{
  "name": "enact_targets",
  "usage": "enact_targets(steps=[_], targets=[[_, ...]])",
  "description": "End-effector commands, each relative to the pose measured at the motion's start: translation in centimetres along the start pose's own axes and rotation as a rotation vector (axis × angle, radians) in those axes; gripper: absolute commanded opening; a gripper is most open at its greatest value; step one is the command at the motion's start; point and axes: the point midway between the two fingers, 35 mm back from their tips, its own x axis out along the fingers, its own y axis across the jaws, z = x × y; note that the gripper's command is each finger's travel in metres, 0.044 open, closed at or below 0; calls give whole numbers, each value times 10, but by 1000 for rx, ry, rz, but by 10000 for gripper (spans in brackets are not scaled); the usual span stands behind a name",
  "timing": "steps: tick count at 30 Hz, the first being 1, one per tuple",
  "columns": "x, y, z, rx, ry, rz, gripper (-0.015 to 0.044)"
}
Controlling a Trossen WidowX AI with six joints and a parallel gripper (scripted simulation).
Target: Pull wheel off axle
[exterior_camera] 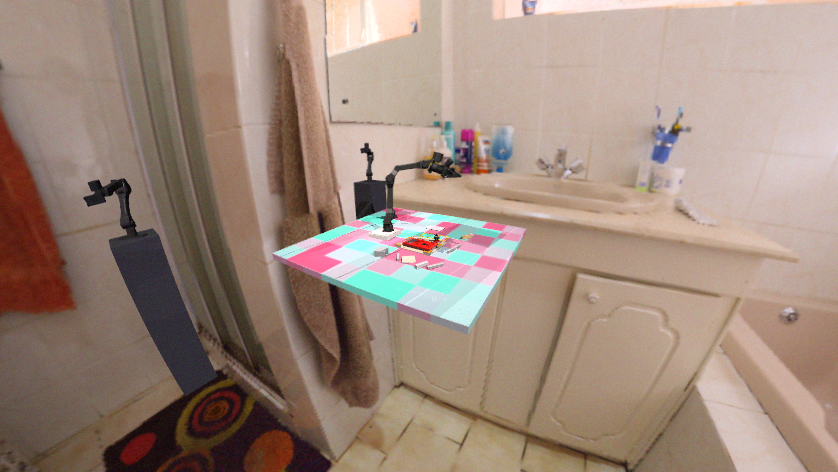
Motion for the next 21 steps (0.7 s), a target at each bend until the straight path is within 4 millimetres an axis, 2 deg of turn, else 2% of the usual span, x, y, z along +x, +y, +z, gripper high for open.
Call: enact_targets(steps=[1, 6, 11, 16, 21], targets=[[21, -11, -36, -30, 132, -10, 300], [41, -30, -87, -58, 325, -20, 300], [52, -52, -139, -63, 525, -25, 300], [53, -75, -190, -42, 737, -27, 300], [44, -96, -238, 6, 951, -23, 300]])
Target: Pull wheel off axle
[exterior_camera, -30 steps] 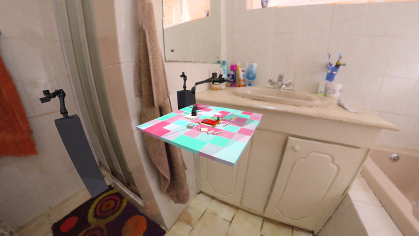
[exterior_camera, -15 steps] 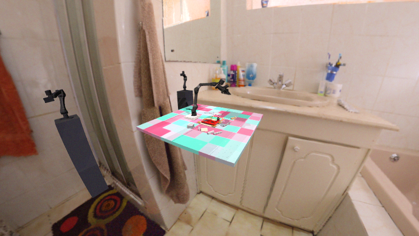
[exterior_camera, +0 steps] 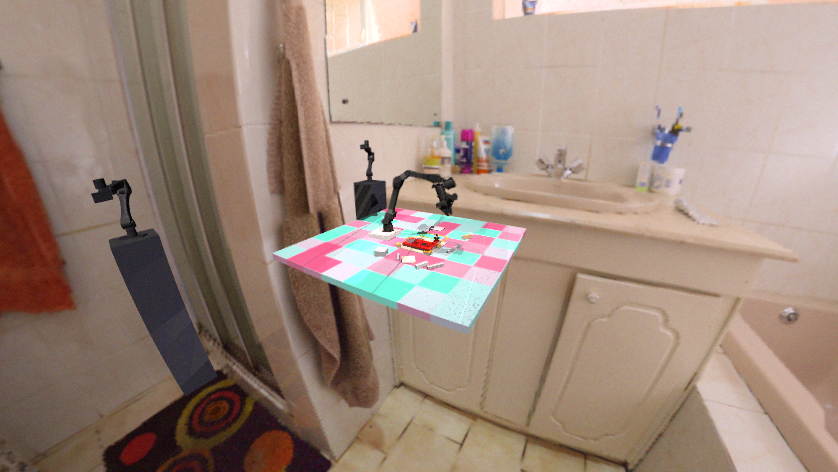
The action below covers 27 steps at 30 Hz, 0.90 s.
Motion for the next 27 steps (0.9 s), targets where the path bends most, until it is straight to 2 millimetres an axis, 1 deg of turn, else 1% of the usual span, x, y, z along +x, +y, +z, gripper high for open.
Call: enact_targets(steps=[1, 6, 8, 12, 15, 19, 24, 27], targets=[[19, -13, -28, 26, 150, 21, 300], [39, -32, -73, 95, 385, 65, 300], [42, -36, -84, 116, 444, 79, 300], [43, -36, -85, 119, 451, 81, 300], [48, -36, -86, 119, 451, 81, 300], [66, -34, -93, 119, 451, 81, 300], [93, -31, -105, 119, 451, 81, 300], [105, -31, -112, 119, 451, 81, 300]])
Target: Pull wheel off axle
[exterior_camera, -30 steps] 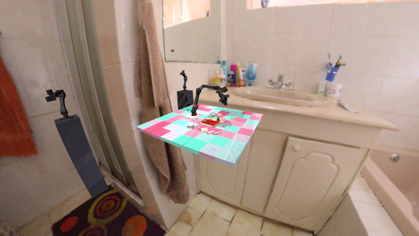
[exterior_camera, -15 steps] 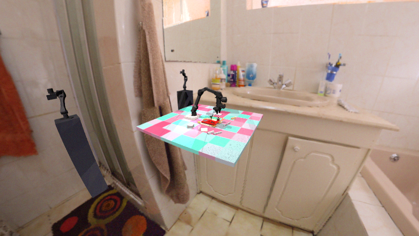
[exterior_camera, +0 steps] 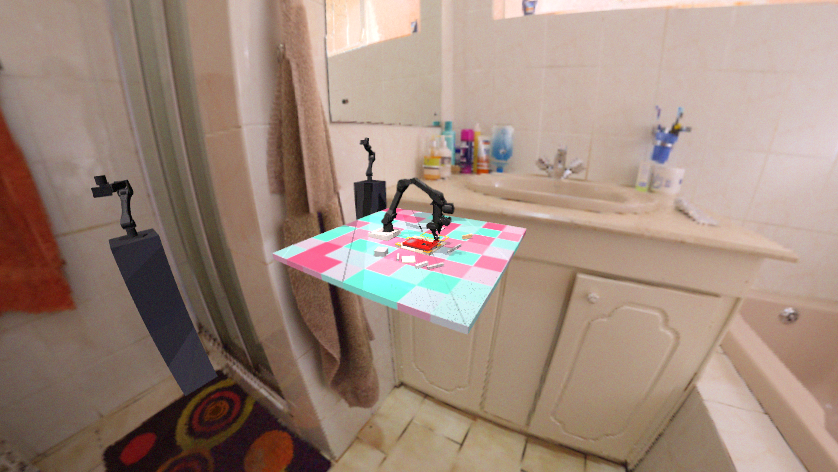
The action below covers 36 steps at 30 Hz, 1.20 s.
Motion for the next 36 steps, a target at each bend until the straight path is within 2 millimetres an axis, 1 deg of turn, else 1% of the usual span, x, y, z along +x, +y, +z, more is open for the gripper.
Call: enact_targets(steps=[1, 4, 7, 16, 22, 36], targets=[[15, 0, -1, -3, -1, 3, 300], [18, 0, -1, -3, -1, 3, 300], [15, -1, -2, 0, 7, -1, 221], [15, -1, -2, 0, 7, -1, 161], [14, -1, -2, 0, 7, 0, 4], [9, -1, -2, 0, 6, 0, 0]])
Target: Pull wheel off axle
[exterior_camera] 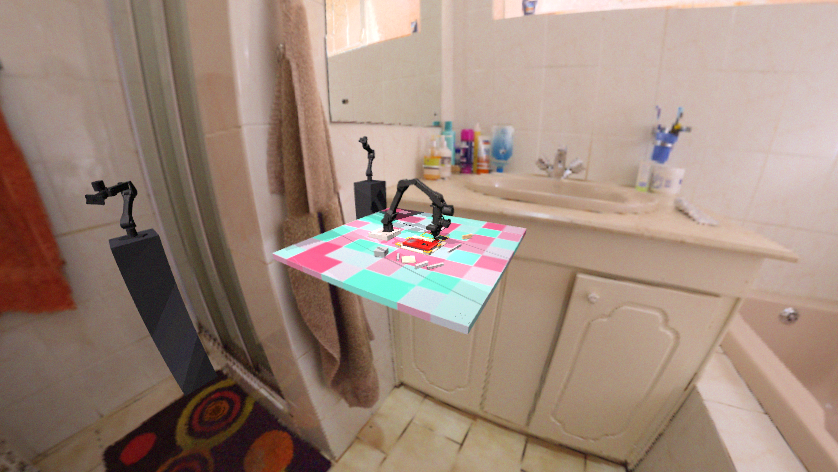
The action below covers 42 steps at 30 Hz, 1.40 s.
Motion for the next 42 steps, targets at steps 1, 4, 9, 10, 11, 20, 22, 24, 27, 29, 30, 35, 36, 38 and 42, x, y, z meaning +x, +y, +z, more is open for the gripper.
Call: enact_targets(steps=[1, 4, 9, 10, 11, 20, 22, 24, 27, 29, 30, 35, 36, 38, 42], targets=[[-3, 0, 0, -1, -1, 0, 0], [-4, 0, 0, -1, -2, 1, 0], [-5, 0, 0, -1, -2, 1, 0], [-6, 0, 0, -1, -2, 1, 0], [-6, 0, 0, -1, -2, 1, 0], [-9, 0, 0, -1, -3, 1, 0], [-10, 0, 0, -1, -3, 1, 0], [-10, 0, 0, -1, -3, 1, 0], [-11, 0, 0, -1, -3, 1, 0], [-12, 0, 0, -1, -3, 1, 0], [-12, 0, 0, -1, -4, 1, 0], [-14, 0, 0, -2, -4, 2, 0], [-14, 0, 0, -2, -4, 2, 0], [-15, 0, 0, -2, -4, 2, 0], [-16, 0, 0, -2, -4, 2, 0]])
